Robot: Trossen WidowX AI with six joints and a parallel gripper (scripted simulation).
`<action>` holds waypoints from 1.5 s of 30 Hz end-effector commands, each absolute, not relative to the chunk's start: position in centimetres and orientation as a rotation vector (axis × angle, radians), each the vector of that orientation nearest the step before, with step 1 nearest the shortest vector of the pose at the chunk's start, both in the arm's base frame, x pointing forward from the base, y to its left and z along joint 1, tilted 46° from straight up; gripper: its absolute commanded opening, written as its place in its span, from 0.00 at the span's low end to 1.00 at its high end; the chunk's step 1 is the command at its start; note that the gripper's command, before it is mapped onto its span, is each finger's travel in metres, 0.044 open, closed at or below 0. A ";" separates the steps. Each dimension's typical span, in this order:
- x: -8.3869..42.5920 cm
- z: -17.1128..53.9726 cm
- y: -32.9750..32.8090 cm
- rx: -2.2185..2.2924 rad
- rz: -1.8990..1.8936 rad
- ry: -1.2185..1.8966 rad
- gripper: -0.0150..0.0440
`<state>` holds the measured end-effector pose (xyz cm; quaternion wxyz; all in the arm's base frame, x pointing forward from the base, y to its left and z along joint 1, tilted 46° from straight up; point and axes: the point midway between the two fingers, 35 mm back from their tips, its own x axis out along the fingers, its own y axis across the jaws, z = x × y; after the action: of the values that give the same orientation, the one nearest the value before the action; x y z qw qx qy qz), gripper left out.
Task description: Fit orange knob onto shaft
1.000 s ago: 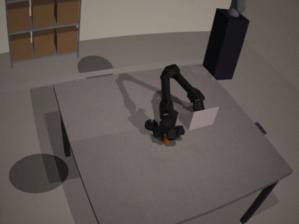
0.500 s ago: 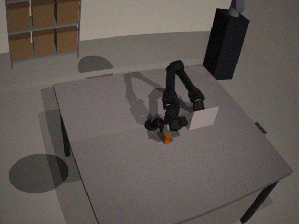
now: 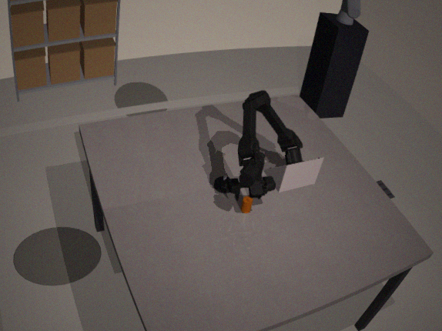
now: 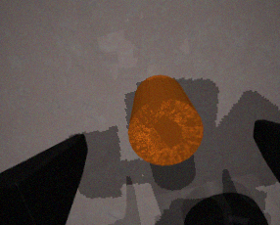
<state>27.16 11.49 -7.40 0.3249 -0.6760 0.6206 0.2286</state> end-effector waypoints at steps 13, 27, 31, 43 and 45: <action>27.4 -9.4 9.6 -1.783 0.605 1.631 1.00; 27.6 -10.9 7.9 -1.787 0.600 1.631 1.00; 27.7 -11.2 7.5 -1.787 0.598 1.632 1.00; 27.7 -11.2 7.5 -1.787 0.598 1.632 0.54; 27.7 -11.2 7.5 -1.787 0.598 1.632 0.52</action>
<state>27.64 7.56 -11.23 0.3212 -0.6773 0.6218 0.2270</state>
